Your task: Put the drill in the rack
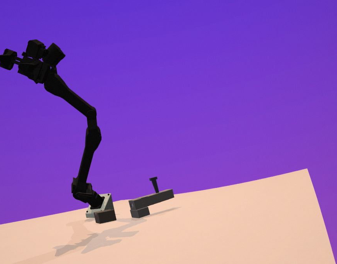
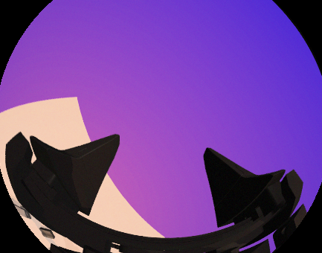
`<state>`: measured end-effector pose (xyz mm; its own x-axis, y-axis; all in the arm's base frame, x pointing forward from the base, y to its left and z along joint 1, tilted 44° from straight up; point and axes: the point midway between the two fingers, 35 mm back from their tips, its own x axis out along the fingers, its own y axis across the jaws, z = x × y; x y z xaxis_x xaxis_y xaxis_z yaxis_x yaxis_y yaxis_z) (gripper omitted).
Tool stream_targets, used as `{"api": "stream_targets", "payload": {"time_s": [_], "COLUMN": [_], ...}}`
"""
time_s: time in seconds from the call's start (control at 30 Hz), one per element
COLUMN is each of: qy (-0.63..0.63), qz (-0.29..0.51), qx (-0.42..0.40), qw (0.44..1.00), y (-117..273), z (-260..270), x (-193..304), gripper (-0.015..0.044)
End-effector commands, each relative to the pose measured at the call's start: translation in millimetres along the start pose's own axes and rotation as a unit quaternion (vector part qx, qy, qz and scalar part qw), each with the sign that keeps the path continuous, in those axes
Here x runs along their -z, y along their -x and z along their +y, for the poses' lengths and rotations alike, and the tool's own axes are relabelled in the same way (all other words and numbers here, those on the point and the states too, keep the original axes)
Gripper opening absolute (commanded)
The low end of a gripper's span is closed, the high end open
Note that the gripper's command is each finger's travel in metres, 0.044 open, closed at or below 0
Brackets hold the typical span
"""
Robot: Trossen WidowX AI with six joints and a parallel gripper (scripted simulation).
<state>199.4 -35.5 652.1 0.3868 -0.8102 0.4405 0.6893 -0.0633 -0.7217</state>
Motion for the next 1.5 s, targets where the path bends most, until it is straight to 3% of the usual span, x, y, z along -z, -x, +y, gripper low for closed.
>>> {"api": "stream_targets", "payload": {"time_s": [0.0,0.3,0.47,0.67,1.0,1.23,1.47], "qy": [0.000,-0.006,-0.130,-0.291,-0.482,-0.615,-0.699], "qz": [0.000,-0.004,-0.035,-0.048,-0.016,0.056,0.174], "qx": [0.000,-0.002,-0.003,-0.018,-0.059,-0.111,-0.170], "qw": [1.000,1.000,0.991,0.955,0.874,0.778,0.672], "y": [0.0,1.8,8.9,2.3,-34.7,-81.6,-118.7], "z": [0.0,-6.4,-52.0,-82.8,-80.9,-32.4,58.9], "x": [0.0,3.9,33.2,79.3,148.6,200.0,229.3], "gripper": [0.0374,0.0137,0.0006,0.0000,0.0000,0.0000,0.0000]}}
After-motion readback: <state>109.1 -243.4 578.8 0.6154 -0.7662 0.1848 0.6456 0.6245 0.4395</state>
